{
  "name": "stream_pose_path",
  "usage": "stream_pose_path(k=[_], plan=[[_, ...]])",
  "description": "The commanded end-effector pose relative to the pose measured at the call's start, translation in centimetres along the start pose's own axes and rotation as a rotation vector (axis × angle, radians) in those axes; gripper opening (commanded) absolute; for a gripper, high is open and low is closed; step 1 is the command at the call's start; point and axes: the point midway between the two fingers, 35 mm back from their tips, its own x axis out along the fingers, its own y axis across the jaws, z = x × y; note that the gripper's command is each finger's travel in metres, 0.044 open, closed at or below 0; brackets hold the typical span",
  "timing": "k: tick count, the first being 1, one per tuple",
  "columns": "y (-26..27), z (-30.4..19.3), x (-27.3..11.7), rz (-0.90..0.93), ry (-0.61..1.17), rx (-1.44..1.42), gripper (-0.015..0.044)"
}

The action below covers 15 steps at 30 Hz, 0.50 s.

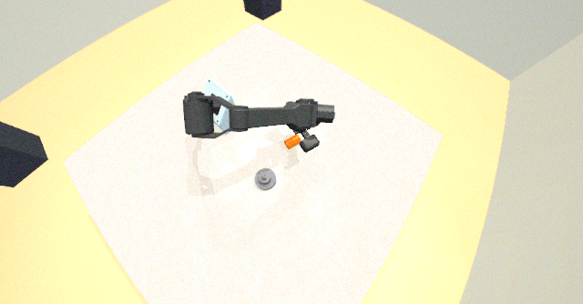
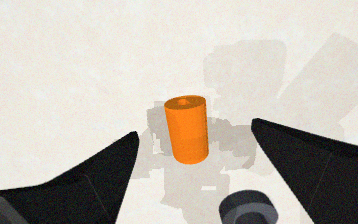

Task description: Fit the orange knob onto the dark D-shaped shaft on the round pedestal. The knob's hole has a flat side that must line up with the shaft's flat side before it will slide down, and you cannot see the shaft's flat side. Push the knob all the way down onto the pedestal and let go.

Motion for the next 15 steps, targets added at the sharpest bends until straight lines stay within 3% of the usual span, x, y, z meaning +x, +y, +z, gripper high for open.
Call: stream_pose_path(k=[1, 15], plan=[[0.3, -0.2, 1.0, 0.005, 0.013, -0.013, 0.0440], [0.4, -0.2, 3.3, 0.005, 0.014, -0.013, 0.0440]])
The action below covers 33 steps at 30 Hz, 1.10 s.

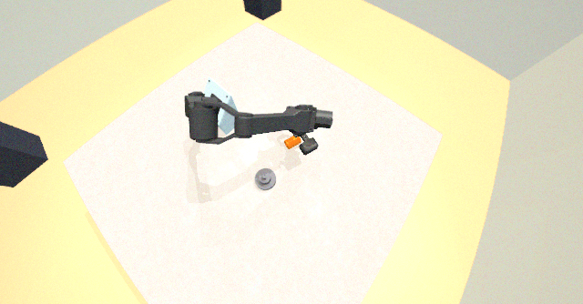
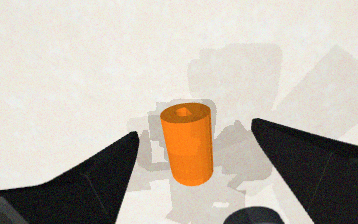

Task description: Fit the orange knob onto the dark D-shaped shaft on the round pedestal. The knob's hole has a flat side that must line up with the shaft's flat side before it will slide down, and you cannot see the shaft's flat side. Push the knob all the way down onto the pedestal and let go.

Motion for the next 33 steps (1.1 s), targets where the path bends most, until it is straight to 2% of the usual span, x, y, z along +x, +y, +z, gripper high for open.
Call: stream_pose_path(k=[1, 8, 16, 24, 33], plan=[[0.46, -0.17, 1.00, 0.005, 0.013, -0.015, 0.0440], [0.50, -0.23, 1.88, 0.005, 0.014, -0.015, 0.0440], [0.50, -0.23, 1.88, 0.005, 0.014, -0.015, 0.0240], [0.50, -0.23, 1.88, 0.005, 0.014, -0.015, 0.0240], [0.50, -0.23, 1.88, 0.005, 0.014, -0.015, 0.0180]])
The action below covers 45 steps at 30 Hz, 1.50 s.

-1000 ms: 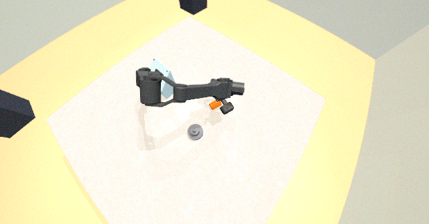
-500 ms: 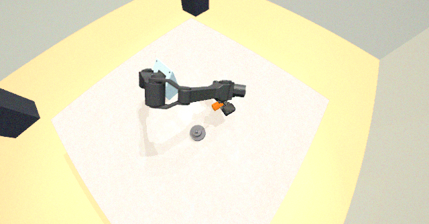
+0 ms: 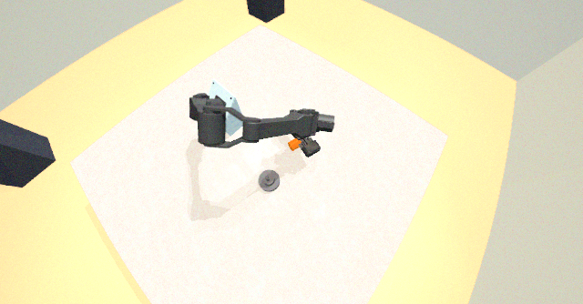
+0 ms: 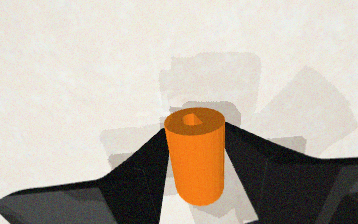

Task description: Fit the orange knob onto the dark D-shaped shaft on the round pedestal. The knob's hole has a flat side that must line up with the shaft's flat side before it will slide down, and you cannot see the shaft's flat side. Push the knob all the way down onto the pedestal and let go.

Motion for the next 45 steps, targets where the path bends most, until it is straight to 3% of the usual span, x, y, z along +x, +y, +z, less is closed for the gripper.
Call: stream_pose_path(k=[1, 45], plan=[[0.1, 0.0, 0.1, -0.001, 0.004, -0.006, 0.0179], [0.1, -3.5, -1.6, 0.004, -0.608, -0.004, 0.0179]])
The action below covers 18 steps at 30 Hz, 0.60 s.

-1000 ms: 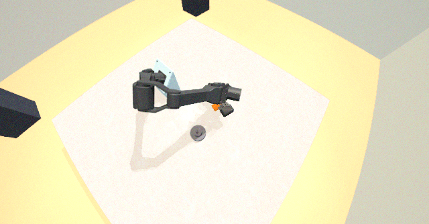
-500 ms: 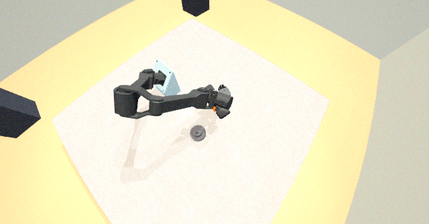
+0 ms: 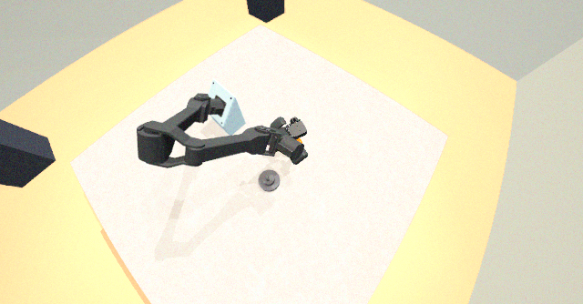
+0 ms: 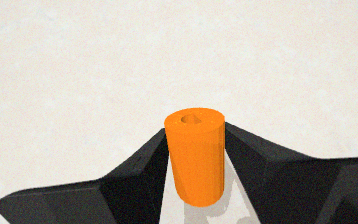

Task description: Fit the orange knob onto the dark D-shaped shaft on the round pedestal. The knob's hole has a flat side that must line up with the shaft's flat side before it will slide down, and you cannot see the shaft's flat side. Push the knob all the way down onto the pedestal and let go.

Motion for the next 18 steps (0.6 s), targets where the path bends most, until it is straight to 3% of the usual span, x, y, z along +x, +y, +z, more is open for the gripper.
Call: stream_pose_path(k=[1, 18], plan=[[0.1, -0.3, -0.4, -0.002, -0.051, -0.003, 0.0179], [0.1, -1.5, -1.2, 0.000, -0.265, -0.004, 0.0179]])
